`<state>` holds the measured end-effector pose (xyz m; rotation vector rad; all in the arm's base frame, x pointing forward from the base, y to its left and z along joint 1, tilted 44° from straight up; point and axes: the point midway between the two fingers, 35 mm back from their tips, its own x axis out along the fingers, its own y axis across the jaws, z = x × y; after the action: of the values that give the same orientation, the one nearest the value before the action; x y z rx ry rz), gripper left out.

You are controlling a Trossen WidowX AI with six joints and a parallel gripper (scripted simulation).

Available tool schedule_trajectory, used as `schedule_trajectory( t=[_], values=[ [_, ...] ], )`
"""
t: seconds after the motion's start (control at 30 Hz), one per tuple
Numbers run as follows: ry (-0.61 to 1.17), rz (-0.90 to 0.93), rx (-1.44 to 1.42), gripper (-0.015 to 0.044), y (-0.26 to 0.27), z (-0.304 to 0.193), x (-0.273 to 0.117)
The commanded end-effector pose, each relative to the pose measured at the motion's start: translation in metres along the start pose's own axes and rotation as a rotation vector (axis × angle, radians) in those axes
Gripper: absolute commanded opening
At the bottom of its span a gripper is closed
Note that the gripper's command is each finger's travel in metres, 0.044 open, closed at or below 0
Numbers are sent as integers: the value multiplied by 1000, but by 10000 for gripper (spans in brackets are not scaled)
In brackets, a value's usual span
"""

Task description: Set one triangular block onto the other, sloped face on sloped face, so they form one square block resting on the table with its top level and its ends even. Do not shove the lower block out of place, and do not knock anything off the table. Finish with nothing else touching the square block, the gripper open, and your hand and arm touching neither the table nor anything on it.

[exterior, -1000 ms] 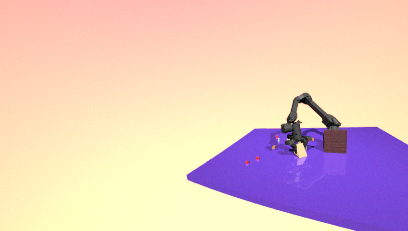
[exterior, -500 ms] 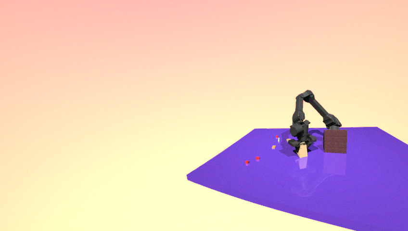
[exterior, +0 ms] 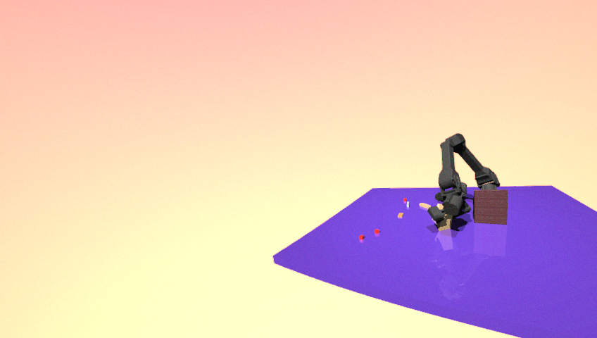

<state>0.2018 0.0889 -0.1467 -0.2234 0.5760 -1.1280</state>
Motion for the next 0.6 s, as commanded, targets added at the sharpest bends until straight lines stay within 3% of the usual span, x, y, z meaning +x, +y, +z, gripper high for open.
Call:
schedule_trajectory(
  t=[0.0, 0.23, 0.27, 0.57],
  values=[
    [-120, 14, 2, 0, 2, -7, -5],
    [-277, 13, -4, 0, 1, -19, -10],
    [-206, 2, -2, 26, 0, -13, -6],
    [-206, 2, -2, 263, 0, -13, -6]
  ],
)
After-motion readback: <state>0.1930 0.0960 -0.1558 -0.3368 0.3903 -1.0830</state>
